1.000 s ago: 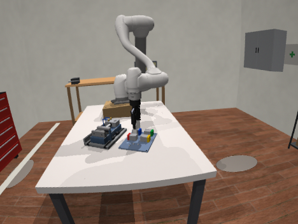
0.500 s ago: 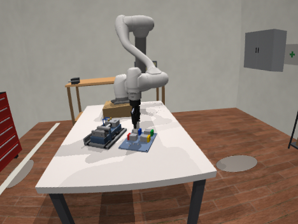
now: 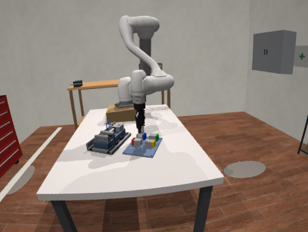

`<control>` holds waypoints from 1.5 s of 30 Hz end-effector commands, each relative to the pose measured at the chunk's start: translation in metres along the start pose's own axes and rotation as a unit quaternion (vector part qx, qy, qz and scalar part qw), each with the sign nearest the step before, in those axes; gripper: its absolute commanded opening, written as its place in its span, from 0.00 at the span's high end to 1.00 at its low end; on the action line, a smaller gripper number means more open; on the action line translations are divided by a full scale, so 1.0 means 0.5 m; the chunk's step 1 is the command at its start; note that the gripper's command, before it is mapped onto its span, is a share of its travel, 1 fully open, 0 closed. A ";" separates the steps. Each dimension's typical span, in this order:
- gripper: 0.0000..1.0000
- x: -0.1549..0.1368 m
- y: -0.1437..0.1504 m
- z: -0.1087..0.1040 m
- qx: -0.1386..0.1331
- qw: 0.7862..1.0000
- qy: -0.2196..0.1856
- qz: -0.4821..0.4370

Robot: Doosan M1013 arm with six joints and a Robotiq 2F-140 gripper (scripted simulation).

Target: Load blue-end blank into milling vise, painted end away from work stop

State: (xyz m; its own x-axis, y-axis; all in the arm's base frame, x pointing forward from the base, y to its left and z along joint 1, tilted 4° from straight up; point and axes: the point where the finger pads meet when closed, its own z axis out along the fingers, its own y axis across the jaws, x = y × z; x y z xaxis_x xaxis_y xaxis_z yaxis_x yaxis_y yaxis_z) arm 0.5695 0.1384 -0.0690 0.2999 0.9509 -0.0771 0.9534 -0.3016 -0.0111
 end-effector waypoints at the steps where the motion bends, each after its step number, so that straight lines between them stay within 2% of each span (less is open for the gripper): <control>1: 1.00 0.000 0.000 0.000 0.000 1.000 0.000 0.000; 42: 1.00 0.000 0.000 0.000 0.000 1.000 0.000 0.000; 45: 1.00 0.000 0.000 -0.012 0.000 1.000 0.000 0.000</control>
State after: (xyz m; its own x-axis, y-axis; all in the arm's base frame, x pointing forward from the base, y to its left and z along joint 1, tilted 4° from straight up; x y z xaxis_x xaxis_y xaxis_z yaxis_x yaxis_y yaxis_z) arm 0.5695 0.1385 -0.0672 0.2999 0.9509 -0.0771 0.9534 -0.3016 -0.0111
